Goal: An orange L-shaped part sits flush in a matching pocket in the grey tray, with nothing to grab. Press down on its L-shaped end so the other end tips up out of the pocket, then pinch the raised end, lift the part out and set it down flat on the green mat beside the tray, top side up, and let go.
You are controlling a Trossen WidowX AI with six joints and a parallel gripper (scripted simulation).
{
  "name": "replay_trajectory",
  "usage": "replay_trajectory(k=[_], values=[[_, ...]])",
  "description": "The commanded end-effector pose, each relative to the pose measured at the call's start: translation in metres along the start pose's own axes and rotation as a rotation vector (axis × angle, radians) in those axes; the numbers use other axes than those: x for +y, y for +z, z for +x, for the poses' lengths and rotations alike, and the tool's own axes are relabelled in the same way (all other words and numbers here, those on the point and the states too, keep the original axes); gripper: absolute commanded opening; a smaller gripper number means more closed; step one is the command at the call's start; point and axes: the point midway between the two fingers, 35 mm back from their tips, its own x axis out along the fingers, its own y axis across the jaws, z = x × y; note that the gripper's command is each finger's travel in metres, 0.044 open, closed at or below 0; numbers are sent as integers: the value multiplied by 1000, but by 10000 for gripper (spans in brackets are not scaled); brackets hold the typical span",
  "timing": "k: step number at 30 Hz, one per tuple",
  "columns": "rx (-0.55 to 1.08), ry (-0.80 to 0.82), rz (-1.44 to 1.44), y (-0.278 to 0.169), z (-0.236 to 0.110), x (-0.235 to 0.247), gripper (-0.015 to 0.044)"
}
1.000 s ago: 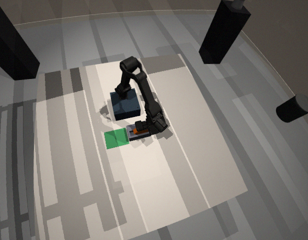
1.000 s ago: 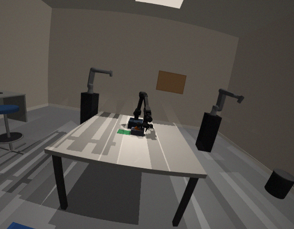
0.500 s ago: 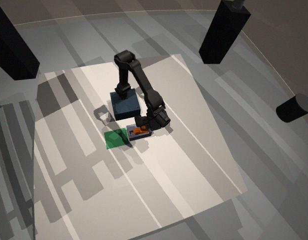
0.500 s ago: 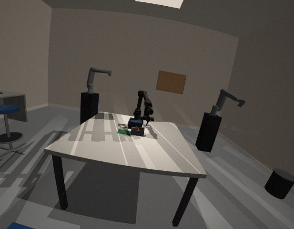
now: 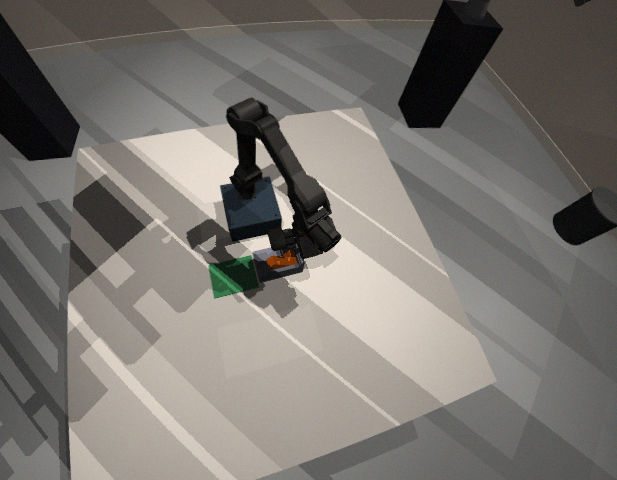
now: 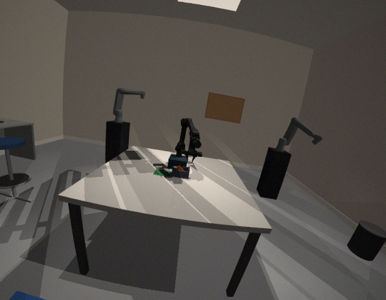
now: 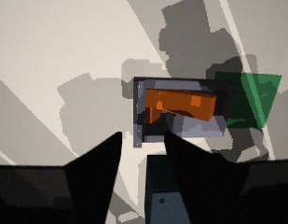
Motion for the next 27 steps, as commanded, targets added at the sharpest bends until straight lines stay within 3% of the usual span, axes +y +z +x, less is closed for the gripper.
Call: replay_trajectory(k=[1, 17, 18, 21, 27], values=[[0, 0, 0, 0, 0, 0, 180], [0, 0, 0, 0, 0, 0, 180], [0, 0, 20, 0, 0, -1, 206], [-1, -1, 189, 3, 0, -9, 280], [-4, -2, 828, 9, -2, -41, 280]])
